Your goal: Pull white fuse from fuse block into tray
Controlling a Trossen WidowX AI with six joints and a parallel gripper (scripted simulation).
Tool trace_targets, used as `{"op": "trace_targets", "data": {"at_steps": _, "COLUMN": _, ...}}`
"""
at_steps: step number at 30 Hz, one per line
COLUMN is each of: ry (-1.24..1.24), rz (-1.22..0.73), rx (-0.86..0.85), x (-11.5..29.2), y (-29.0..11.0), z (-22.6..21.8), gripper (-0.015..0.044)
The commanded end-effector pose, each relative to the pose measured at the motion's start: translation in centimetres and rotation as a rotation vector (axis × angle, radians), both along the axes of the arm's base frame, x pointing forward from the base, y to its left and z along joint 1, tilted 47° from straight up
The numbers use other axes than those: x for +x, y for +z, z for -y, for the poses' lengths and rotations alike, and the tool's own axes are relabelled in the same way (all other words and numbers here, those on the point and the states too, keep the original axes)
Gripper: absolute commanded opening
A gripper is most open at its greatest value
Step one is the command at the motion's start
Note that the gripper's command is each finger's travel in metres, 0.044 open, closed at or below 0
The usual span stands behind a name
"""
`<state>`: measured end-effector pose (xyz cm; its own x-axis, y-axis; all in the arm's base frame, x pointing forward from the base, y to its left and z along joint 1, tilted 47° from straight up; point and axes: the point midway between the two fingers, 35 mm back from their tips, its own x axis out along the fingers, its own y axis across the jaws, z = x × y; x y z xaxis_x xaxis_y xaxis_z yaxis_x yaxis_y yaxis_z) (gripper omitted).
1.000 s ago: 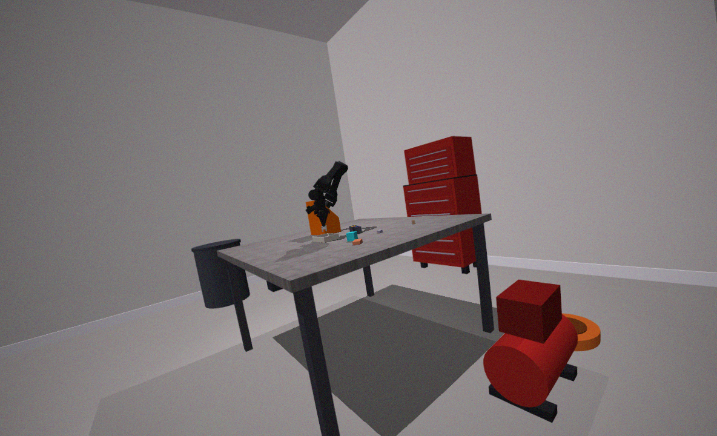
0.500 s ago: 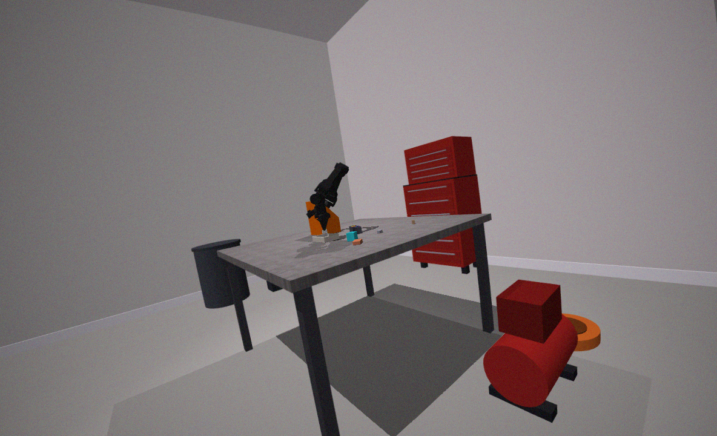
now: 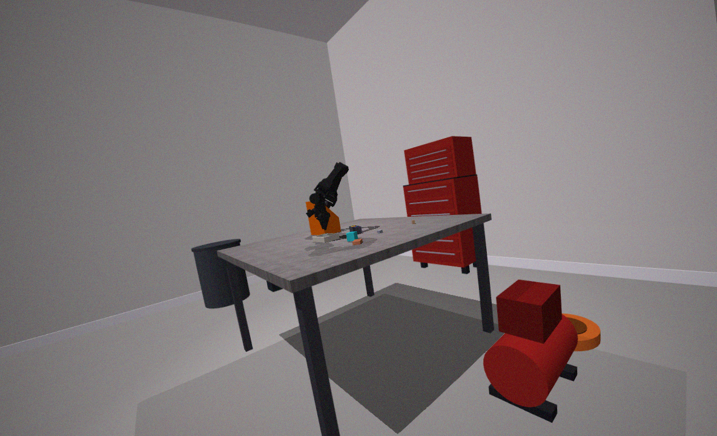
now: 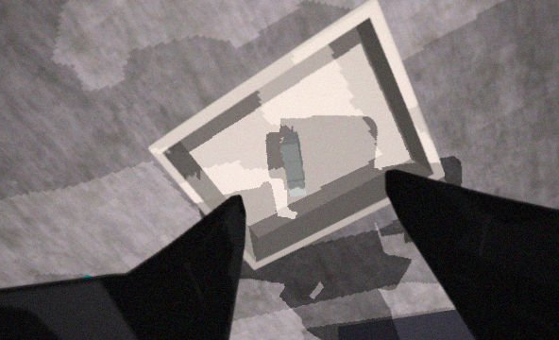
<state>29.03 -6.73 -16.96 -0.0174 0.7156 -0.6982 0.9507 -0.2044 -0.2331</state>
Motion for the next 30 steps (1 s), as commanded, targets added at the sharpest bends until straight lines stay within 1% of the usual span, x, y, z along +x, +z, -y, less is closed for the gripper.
{"op": "trace_targets", "data": {"at_steps": 1, "ry": -0.005, "rz": 0.005, "rx": -0.006, "x": 0.08, "y": 1.89, "z": 2.15, "gripper": 0.033}}
{"op": "trace_targets", "data": {"at_steps": 30, "ry": -0.013, "rz": 0.005, "rx": -0.005, "x": 0.15, "y": 2.14, "z": 2.41, "gripper": 0.033}}
